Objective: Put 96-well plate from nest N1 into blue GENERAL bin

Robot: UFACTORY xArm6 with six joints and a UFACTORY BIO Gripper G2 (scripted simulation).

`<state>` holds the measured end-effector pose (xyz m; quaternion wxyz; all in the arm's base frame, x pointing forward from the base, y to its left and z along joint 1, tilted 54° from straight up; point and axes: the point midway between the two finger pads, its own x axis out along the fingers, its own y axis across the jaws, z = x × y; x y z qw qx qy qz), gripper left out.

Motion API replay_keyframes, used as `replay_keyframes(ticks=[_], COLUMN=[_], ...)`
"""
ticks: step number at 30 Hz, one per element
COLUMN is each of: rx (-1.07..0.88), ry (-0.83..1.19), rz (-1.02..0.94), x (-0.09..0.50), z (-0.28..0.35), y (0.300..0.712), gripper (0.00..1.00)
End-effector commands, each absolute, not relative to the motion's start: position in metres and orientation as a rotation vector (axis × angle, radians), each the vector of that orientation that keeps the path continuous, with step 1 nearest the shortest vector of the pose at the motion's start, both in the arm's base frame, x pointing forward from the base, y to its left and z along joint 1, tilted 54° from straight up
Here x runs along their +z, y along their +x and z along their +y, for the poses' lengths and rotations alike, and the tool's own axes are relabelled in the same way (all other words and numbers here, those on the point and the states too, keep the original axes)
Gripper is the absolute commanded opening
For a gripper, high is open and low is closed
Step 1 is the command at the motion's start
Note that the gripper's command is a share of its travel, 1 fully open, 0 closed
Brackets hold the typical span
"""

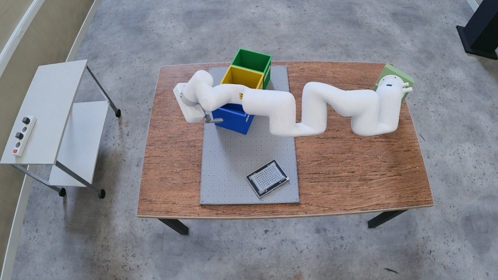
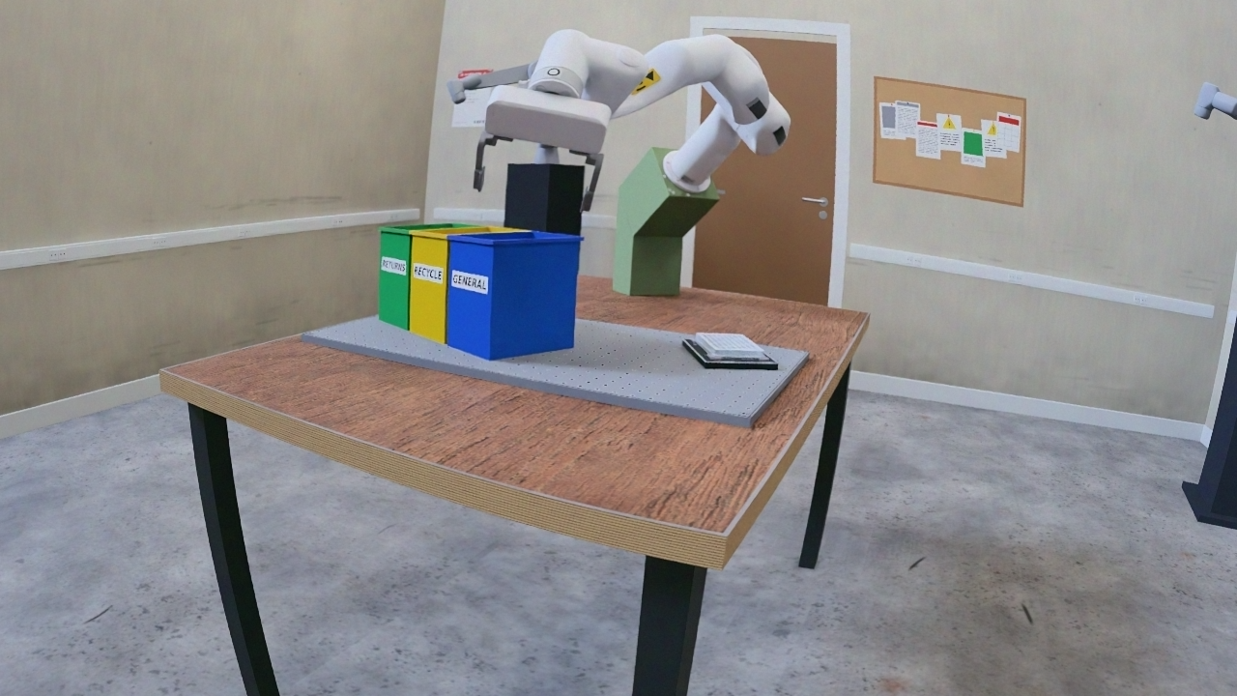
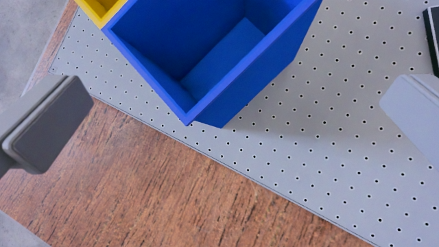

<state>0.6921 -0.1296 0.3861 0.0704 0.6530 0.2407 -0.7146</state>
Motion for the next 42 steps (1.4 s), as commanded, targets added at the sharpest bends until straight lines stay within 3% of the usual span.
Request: replay_keyframes(ticks=[1,17,18,23,42], rx=[-2.146,-2.146,-2.146,-2.102,-1.983], ry=[1.970,1.970,1.970,1.918,1.772], rz=[0.720,0.720,0.720,0.556,0.263], x=[0.389,0.389,0.389,0.377,0.338], z=[-0.131,-0.131,-0.131,-0.148,-0.202], y=[0.692,0.692,0.692,0.690,0.682], gripper=[1.00,1.00,0.37,0.37,0.37])
